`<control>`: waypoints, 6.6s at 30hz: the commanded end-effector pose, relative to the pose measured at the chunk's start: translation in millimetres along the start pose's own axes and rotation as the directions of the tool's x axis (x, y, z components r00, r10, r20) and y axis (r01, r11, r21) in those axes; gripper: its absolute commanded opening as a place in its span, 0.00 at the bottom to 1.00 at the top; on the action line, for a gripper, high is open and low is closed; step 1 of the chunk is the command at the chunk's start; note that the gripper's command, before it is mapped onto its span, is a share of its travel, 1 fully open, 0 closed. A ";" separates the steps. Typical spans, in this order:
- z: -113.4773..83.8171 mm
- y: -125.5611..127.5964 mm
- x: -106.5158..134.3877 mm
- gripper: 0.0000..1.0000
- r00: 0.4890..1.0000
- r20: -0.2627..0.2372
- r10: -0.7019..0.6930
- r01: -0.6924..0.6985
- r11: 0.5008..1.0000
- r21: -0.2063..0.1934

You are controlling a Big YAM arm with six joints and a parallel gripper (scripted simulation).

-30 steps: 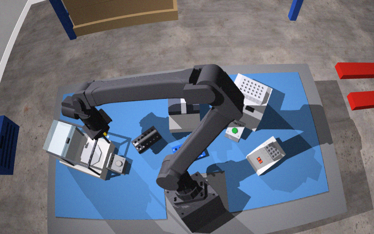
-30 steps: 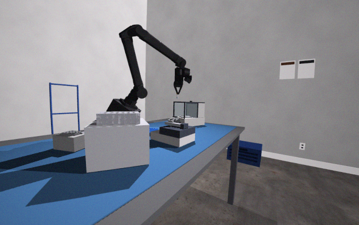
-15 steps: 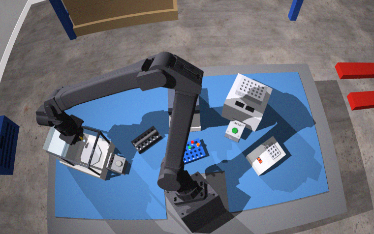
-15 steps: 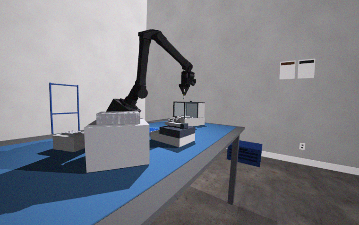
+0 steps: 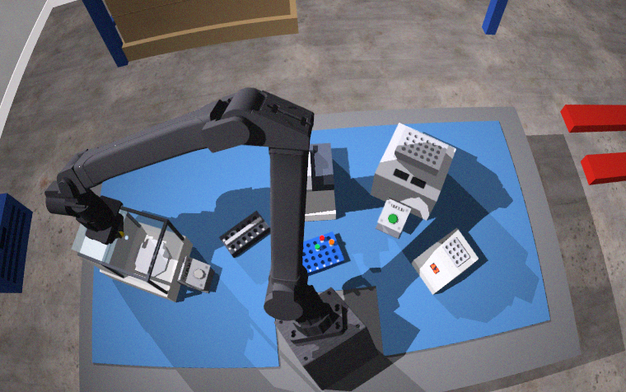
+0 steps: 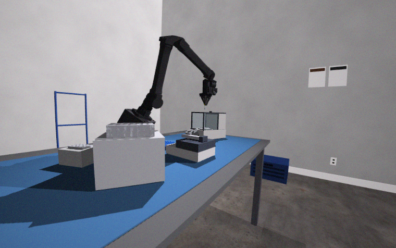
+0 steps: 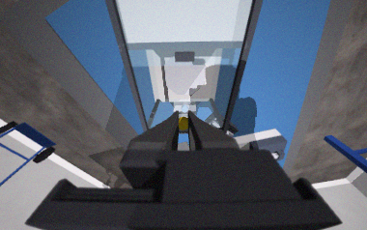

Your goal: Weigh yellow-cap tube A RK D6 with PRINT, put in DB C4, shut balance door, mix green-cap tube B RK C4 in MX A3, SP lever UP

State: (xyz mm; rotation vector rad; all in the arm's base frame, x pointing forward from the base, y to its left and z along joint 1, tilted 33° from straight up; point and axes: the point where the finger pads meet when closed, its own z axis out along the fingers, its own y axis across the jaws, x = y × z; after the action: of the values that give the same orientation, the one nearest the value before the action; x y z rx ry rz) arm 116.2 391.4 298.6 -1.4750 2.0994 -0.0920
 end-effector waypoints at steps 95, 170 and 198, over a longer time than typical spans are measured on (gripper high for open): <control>102.5 -4.9 4.6 0.09 1.000 -0.007 -0.010 0.010 1.000 0.003; 142.5 -4.2 -5.4 0.09 1.000 0.020 -0.002 0.002 1.000 0.000; 142.5 -4.2 -5.4 0.09 1.000 0.020 -0.002 0.002 1.000 0.000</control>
State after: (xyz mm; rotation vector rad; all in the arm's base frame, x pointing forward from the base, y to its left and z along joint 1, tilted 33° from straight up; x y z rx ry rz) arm 187.6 423.5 172.3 -1.4865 2.0989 -0.1018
